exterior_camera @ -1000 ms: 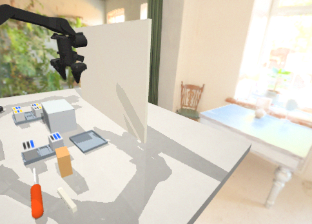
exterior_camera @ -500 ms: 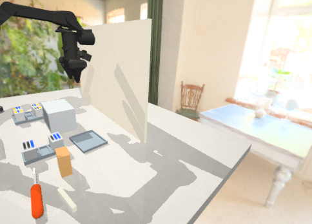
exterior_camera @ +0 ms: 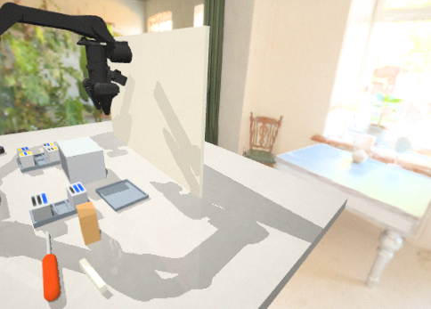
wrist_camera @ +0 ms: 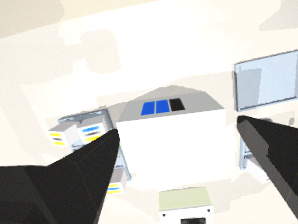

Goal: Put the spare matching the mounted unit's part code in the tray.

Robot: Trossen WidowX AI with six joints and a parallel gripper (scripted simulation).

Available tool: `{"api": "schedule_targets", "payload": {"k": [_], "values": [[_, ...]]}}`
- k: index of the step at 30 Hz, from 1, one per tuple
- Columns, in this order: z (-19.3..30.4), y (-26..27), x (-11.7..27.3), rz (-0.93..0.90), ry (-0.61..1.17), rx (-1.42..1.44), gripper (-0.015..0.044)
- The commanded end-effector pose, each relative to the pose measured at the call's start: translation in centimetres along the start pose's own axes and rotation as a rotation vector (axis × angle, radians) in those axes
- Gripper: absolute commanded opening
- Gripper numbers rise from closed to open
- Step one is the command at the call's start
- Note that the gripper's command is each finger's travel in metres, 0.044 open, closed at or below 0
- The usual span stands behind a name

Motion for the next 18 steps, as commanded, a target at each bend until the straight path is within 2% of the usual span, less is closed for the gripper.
{"api": "schedule_targets", "payload": {"k": [1,7,14,18], "values": [[0.1,-4.0,-0.7,0.01,0.0,-0.223,0.044],[2.4,-12.9,-2.8,0.02,-0.004,-0.784,0.044],[7.8,-20.7,-5.6,0.029,-0.012,-1.398,0.044],[8.5,-21.4,-6.0,0.03,-0.013,-1.47,0.044]]}}
Point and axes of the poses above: the point midway between the two fingers, 35 mm back from their tips, its own x axis back along the fingers, its own y axis across the jaws, z = x × y, the point moved 4 cm from there along x, back along the fingers, and after that the axes turned 13 degrees about -x, right-handed, at the moved point
